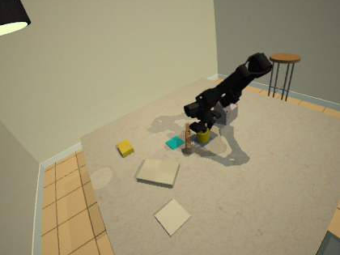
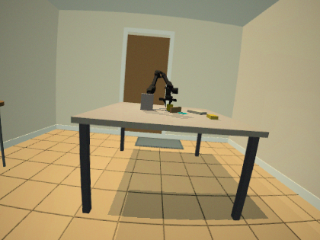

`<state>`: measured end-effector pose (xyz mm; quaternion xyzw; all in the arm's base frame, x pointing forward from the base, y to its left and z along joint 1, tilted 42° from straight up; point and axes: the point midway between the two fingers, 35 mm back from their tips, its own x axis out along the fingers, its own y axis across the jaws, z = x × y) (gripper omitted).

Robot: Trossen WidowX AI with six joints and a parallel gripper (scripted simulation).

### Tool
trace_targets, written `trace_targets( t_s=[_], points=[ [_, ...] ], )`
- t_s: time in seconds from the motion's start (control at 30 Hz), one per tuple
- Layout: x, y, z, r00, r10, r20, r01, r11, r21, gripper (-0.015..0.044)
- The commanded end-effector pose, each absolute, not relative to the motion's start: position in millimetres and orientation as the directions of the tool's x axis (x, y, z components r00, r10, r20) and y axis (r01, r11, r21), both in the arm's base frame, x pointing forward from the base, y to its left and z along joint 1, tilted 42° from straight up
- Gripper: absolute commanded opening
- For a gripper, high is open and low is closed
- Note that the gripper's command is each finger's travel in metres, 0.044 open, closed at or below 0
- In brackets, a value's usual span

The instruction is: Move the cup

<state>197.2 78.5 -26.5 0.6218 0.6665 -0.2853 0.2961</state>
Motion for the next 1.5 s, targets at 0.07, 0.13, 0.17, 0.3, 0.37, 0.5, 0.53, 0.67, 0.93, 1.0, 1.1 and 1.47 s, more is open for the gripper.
trace_targets(
  t_s=[0.07, 0.13, 0.17, 0.3, 0.37, 0.5, 0.53, 0.67, 0.93, 1.0, 1.1, 1.47],
  points=[
    [197.7, 78.4, -26.2, -0.050, 0.660, -0.750, 0.998, 0.064, -0.010, 0.0093],
    [197.7, 78.4, -26.2, -0.050, 0.660, -0.750, 0.998, 0.064, -0.010, 0.0080],
    [197.7, 78.4, -26.2, -0.050, 0.660, -0.750, 0.998, 0.064, -0.010, 0.0073],
    [197.7, 78.4, -26.2, -0.050, 0.660, -0.750, 0.998, 0.064, -0.010, 0.0047],
    [197.7, 78.4, -26.2, -0.050, 0.660, -0.750, 0.998, 0.064, -0.010, 0.0033],
    [197.7, 78.4, -26.2, -0.050, 0.660, -0.750, 0.998, 0.064, -0.010, 0.0000],
    [197.8, 78.0, -25.9, -0.050, 0.660, -0.750, 0.998, 0.064, -0.010, 0.0000],
    [199.4, 73.1, -21.5, -0.050, 0.658, -0.751, 0.998, 0.063, -0.011, 0.0000],
    [202.5, 56.0, -5.2, -0.050, 0.655, -0.754, 0.998, 0.060, -0.014, 0.0000],
    [202.9, 51.6, -0.8, -0.050, 0.655, -0.754, 0.998, 0.060, -0.015, 0.0000],
    [203.4, 45.0, 5.9, -0.051, 0.655, -0.754, 0.998, 0.059, -0.016, 0.0000],
    [201.7, 22.9, 29.3, -0.053, 0.660, -0.749, 0.998, 0.058, -0.020, 0.0000]
  ],
)
